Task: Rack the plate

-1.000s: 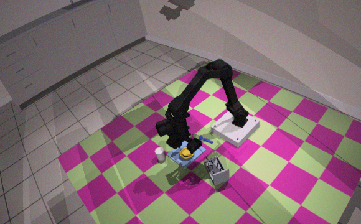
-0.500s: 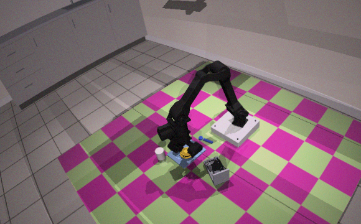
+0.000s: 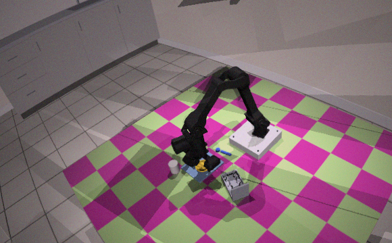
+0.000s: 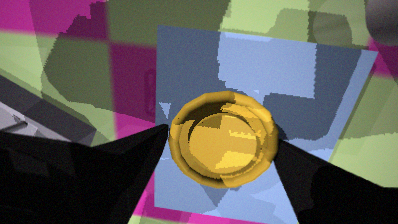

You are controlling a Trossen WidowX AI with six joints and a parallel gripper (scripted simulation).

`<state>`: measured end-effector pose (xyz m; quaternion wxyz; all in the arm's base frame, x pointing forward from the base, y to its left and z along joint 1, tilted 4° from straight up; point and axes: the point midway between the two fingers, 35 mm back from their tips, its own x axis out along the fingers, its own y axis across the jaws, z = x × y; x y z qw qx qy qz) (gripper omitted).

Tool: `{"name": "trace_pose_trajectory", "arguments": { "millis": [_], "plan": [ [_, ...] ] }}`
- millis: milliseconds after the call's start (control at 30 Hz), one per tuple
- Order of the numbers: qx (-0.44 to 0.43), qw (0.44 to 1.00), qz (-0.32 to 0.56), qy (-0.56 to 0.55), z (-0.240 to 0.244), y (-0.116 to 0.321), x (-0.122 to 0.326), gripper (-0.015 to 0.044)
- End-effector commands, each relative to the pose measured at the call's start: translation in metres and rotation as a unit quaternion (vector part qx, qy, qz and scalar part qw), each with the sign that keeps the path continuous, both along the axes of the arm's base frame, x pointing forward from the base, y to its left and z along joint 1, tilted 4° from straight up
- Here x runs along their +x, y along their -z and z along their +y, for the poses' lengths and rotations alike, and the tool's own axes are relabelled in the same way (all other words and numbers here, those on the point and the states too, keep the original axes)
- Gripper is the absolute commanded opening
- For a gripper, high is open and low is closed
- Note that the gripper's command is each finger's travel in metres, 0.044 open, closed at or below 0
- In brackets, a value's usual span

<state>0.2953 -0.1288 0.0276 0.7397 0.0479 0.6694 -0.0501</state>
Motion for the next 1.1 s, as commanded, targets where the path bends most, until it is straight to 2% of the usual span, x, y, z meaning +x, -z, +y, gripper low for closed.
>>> {"name": "trace_pose_trajectory", "arguments": {
  "millis": [0, 167, 567, 1067],
  "plan": [
    [-0.003, 1.0, 0.001, 0.003, -0.001, 0.0, 0.0, 0.0347],
    [-0.003, 1.0, 0.001, 0.003, -0.001, 0.0, 0.0, 0.0314],
    [-0.003, 1.0, 0.0, 0.003, -0.005, -0.045, 0.006, 0.0],
    [-0.003, 1.0, 0.0, 0.003, -0.006, -0.113, 0.005, 0.0]
  ]
}}
